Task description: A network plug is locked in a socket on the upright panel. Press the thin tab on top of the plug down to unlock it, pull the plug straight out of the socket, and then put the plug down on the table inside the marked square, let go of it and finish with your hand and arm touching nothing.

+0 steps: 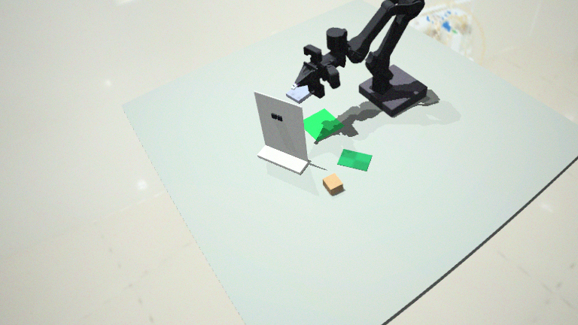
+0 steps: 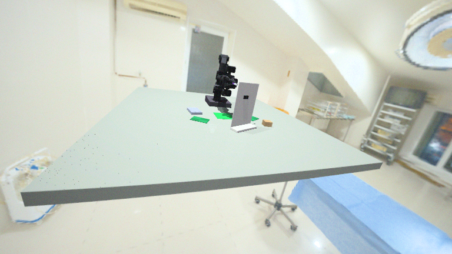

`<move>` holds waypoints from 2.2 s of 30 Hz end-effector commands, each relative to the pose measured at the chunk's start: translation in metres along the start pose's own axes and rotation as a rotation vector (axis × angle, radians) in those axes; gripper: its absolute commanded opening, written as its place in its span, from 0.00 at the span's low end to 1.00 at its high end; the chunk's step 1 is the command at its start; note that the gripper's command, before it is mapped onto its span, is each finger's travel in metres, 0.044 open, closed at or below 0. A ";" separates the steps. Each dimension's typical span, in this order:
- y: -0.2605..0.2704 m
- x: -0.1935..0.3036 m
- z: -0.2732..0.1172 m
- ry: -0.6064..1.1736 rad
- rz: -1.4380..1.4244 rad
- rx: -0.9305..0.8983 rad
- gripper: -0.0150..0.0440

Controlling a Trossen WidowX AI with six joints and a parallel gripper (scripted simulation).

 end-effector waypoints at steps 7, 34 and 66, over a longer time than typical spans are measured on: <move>0.021 -0.001 0.003 0.033 0.065 -0.150 0.25; 0.082 -0.015 -0.021 0.110 0.129 -0.662 0.25; 0.123 -0.025 -0.052 0.136 0.098 -0.949 0.25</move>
Point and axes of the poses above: the point midway between the two fingers, 35 mm back from their tips, its own z axis out along the fingers, its own y axis across the jaws, x = y × z, the point moved 2 cm from there along -z, back along the fingers, and after that the axes turned 4 degrees about -z, right-handed, at the moved point
